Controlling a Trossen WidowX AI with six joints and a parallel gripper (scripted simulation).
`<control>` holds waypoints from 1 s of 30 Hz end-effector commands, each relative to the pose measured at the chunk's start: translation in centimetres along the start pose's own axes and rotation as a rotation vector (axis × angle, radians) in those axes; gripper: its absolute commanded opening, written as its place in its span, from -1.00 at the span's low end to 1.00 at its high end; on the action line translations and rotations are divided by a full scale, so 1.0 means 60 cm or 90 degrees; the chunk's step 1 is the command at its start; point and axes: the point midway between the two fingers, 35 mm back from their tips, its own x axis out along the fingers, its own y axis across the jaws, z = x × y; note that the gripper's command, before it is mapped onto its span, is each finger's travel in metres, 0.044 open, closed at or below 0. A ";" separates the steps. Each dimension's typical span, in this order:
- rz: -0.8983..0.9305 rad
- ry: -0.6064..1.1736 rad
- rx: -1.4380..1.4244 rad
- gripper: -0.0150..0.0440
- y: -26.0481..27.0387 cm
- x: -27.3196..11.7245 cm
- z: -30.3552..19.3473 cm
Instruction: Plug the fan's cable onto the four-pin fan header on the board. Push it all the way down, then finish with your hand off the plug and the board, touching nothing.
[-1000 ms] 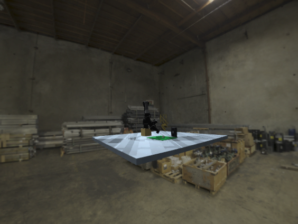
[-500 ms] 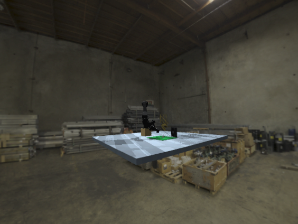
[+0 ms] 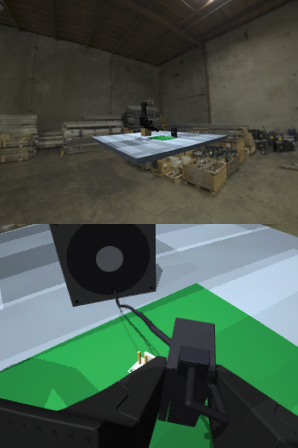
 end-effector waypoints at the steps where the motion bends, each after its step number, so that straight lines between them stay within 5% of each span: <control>1: -0.010 -0.044 -0.006 -0.49 0.004 -0.006 -0.002; 14: -0.052 -0.151 -0.040 -0.49 0.009 -0.031 0.004; 30: -0.048 -0.138 -0.038 -0.49 0.008 -0.033 0.013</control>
